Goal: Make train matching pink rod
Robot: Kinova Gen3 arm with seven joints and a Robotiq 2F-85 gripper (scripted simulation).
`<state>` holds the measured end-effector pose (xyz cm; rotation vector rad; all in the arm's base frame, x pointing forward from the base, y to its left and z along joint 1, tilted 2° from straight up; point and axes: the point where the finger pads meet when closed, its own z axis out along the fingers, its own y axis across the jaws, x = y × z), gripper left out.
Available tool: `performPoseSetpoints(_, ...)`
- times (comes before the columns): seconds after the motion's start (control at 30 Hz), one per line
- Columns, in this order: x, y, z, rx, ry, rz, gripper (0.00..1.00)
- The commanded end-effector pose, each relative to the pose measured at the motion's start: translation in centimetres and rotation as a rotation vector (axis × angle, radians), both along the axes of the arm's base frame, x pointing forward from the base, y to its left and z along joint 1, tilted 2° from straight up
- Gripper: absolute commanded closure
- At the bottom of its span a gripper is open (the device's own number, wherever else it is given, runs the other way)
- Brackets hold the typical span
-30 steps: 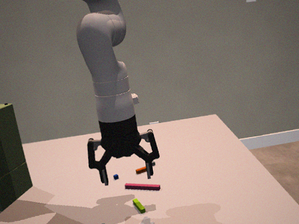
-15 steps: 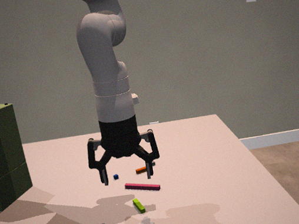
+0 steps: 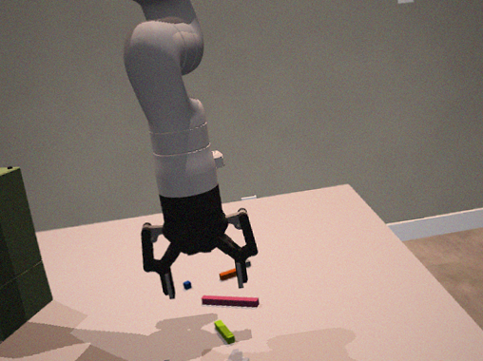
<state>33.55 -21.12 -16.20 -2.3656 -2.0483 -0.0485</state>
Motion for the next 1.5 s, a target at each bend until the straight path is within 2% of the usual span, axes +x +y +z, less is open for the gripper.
performPoseSetpoints(0.0, 0.1, 0.0, 0.1, -0.001, -0.001, 0.000, 0.00)
performPoseSetpoints(0.17, 0.1, 0.1, 0.1, -0.001, -0.002, 0.000, 0.00)
performPoseSetpoints(0.27, 0.6, 1.5, 0.0, 0.002, -0.005, -0.001, 0.00)
performPoseSetpoints(0.53, 2.3, 10.2, 0.1, 0.014, -0.014, -0.004, 0.00)
performPoseSetpoints(0.6, 2.3, 10.2, 0.1, 0.014, -0.014, -0.004, 0.00)
performPoseSetpoints(0.63, 2.3, 12.0, 0.1, 0.015, -0.014, -0.005, 0.00)
performPoseSetpoints(0.83, 1.7, 17.9, 0.3, 0.014, -0.011, -0.005, 0.00)
performPoseSetpoints(1.03, 0.1, 23.1, 0.6, 0.004, -0.003, -0.001, 0.00)
performPoseSetpoints(1.1, -0.3, 24.0, 0.7, 0.001, -0.002, 0.000, 0.00)
performPoseSetpoints(1.47, -0.5, 24.3, 0.7, -0.001, -0.002, 0.000, 0.00)
